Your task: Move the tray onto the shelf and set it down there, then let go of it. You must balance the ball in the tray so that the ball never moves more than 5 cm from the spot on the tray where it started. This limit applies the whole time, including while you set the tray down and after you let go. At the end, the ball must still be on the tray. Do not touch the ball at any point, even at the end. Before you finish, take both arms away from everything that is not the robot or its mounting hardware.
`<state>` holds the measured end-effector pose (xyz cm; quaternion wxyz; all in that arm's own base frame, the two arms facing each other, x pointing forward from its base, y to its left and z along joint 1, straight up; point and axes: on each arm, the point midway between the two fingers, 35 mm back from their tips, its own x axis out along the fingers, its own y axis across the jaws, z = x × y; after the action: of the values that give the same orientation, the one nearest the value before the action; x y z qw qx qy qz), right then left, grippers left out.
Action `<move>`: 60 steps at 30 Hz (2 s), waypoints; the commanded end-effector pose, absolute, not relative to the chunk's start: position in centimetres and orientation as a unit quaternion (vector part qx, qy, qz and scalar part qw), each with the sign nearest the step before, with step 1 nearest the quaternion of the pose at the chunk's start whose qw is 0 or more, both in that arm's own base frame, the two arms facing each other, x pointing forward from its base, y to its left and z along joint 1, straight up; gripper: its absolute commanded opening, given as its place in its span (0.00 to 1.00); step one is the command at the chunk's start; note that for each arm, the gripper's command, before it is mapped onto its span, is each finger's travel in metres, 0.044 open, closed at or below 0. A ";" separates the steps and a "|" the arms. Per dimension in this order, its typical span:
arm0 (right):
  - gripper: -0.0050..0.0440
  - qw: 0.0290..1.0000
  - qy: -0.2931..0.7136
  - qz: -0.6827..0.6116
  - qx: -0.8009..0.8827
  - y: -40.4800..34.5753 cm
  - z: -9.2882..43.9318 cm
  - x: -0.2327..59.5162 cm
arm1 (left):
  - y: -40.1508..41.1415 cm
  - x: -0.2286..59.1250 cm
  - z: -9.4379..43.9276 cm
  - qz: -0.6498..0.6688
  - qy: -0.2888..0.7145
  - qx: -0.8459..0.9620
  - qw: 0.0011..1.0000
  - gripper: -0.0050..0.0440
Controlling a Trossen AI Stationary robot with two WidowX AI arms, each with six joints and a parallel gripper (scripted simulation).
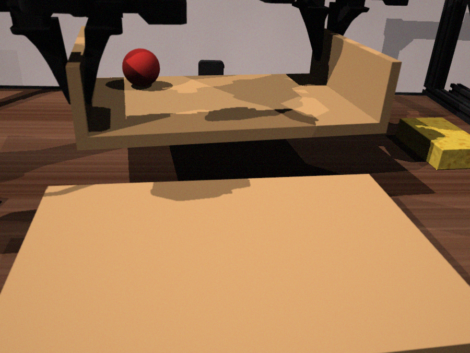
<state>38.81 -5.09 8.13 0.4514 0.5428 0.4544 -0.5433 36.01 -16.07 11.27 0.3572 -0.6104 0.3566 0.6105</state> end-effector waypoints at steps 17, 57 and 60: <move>0.14 0.456 0.450 -0.548 0.538 -5.7 8.5 38.6 | -15.4 35.7 11.3 0.615 0.353 -0.606 0.361 0.14; 0.14 0.451 0.454 -0.539 0.548 -7.0 8.1 38.1 | -14.0 35.3 11.6 0.607 0.361 -0.613 0.353 0.14; 0.14 0.450 0.455 -0.539 0.547 -7.0 8.2 38.1 | -14.0 35.2 11.6 0.606 0.360 -0.614 0.354 0.14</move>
<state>38.12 -7.04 8.02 0.4521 0.5439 0.4545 -0.5415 35.33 -14.16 11.29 0.3553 -0.6109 0.3575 0.6105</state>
